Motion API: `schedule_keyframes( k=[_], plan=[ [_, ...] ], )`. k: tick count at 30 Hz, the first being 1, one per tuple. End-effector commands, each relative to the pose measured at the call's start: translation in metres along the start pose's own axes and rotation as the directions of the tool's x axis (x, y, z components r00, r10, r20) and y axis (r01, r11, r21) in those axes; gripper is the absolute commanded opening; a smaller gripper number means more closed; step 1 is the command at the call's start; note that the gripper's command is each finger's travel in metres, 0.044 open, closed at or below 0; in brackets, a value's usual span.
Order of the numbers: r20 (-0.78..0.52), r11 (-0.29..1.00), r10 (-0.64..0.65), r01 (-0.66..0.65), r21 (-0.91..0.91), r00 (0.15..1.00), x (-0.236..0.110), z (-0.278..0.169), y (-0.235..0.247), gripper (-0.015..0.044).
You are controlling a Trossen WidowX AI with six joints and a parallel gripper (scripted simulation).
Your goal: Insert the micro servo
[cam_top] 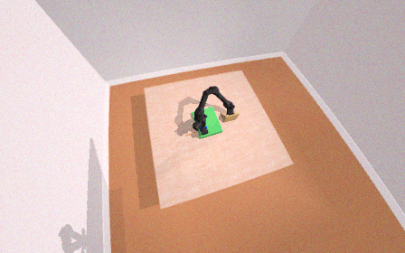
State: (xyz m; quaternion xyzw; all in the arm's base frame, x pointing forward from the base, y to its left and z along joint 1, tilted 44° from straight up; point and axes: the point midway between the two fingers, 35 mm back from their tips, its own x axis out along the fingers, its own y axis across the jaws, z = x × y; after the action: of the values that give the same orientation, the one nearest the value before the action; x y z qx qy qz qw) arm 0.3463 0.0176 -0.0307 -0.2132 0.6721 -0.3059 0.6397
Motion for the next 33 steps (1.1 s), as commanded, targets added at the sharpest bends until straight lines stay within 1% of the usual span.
schedule_keyframes(
  k=[1, 25, 32, 33],
  plan=[
    [0.000, 1.000, -0.003, 0.003, -0.006, 1.000, 0.004, -0.001, 0.000, 0.0000],
    [0.000, 1.000, -0.004, 0.004, -0.006, 1.000, 0.023, -0.001, -0.001, 0.0000],
    [0.000, 1.000, -0.004, 0.004, -0.006, 1.000, 0.021, 0.000, 0.000, 0.0184],
    [0.000, 1.000, -0.004, 0.004, -0.006, 1.000, 0.021, 0.000, 0.000, 0.0187]
  ],
)
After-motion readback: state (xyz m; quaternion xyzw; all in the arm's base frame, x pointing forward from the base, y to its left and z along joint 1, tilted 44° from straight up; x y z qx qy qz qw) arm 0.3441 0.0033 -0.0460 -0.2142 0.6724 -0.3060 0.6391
